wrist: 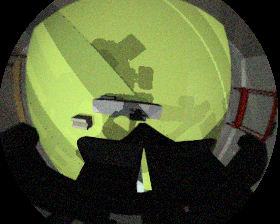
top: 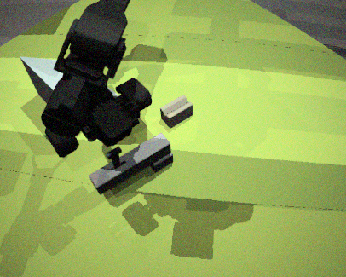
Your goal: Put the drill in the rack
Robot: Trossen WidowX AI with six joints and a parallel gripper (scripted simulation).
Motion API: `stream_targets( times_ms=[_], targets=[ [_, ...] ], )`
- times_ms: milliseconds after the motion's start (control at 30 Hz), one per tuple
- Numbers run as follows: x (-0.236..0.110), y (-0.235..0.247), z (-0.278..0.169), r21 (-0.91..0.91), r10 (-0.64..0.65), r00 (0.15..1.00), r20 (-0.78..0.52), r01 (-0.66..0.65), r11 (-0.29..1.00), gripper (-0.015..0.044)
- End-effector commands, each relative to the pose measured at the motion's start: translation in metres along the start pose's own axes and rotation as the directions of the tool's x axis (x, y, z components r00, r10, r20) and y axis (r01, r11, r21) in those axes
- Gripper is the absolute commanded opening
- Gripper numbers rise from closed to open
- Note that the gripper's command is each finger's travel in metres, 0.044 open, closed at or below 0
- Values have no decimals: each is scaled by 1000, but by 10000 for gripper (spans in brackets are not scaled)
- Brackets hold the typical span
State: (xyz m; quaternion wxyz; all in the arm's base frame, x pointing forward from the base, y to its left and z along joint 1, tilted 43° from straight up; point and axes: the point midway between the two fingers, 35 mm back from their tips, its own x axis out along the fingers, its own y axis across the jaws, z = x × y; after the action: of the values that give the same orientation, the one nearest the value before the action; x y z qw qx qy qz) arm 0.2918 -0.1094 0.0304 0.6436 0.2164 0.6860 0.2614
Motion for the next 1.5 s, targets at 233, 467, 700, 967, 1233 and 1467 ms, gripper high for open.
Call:
stream_targets(
  times_ms=[233, 467, 700, 967, 1233, 1467],
  targets=[
    [23, 5, 1, 34, 34, 998, -57, -32, 999, 0],
    [31, 5, 1, 38, 36, 998, -58, -34, 999, 0],
    [33, 5, 0, 38, 36, 998, -58, -34, 999, 0],
    [37, 5, 0, 38, 36, 998, -58, -34, 999, 0],
    [40, 5, 0, 38, 36, 998, -58, -34, 999, 0],
    [43, 5, -2, 38, 36, 998, -58, -34, 999, 0]
  ],
)
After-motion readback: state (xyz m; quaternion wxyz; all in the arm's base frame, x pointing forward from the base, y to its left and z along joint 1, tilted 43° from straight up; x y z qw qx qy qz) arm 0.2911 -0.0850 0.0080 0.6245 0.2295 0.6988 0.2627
